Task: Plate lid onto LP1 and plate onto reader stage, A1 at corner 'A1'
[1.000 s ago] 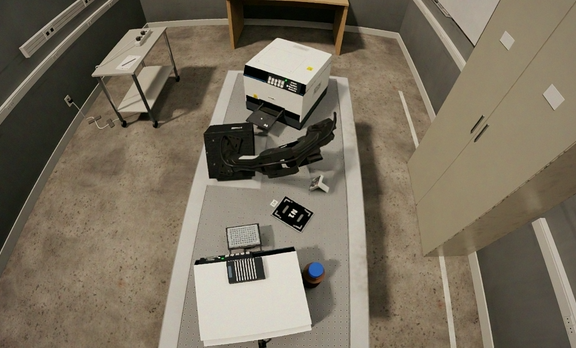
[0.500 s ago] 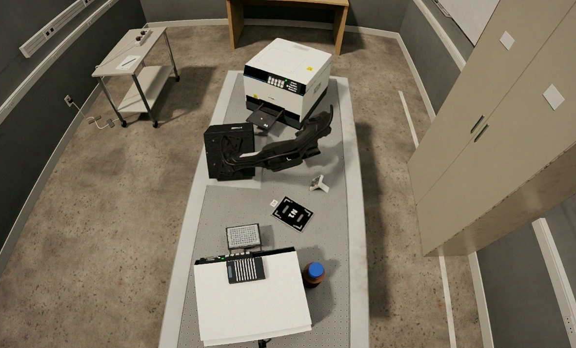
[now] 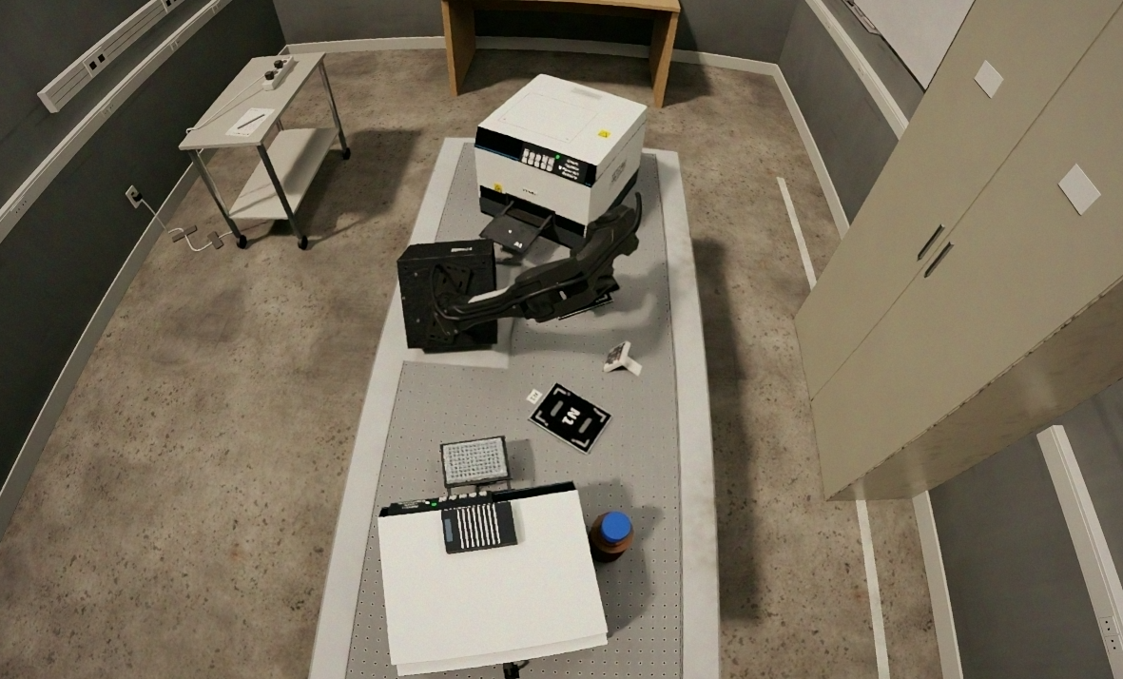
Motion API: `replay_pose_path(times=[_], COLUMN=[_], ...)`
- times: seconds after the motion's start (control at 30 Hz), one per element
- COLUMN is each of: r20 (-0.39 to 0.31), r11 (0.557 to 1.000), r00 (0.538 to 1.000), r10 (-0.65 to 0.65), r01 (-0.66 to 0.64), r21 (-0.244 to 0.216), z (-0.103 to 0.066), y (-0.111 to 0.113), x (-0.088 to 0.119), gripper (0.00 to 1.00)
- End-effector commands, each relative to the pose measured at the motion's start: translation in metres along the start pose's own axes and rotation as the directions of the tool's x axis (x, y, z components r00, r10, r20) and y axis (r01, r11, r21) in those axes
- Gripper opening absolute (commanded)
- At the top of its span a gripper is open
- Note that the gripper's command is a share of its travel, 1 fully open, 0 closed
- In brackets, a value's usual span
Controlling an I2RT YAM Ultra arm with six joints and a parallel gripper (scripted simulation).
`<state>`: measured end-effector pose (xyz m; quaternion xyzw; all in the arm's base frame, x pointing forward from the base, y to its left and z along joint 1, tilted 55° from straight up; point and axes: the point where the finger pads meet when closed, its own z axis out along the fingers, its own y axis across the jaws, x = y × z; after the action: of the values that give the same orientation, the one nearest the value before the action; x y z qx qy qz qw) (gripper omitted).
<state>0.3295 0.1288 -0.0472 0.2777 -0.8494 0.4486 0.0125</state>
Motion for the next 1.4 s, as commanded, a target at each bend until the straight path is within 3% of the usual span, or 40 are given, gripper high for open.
replay_pose_path(times=[0.0,0.23,0.33,0.77,0.97,1.0,1.37], r20=[0.047,0.043,0.038,0.043,0.06,0.029,0.029], r11=[1.0,1.0,0.999,0.999,0.999,0.999,0.999], r00=[0.999,0.999,0.999,0.999,0.997,1.0,1.0], r10=[0.026,0.026,0.004,0.023,0.038,0.012,0.012], r01=[-0.026,-0.026,-0.006,-0.024,-0.039,-0.013,-0.013], r21=[0.004,-0.006,0.046,0.023,0.025,0.034,0.034], z=[-0.011,-0.008,-0.006,0.0,-0.008,0.002,0.002], y=[0.011,0.029,0.032,0.068,0.059,0.061,0.06], x=[-0.012,-0.012,-0.009,-0.009,-0.011,-0.003,-0.004], gripper=[0.85,0.85,0.85,0.85,0.85,0.85,0.85])
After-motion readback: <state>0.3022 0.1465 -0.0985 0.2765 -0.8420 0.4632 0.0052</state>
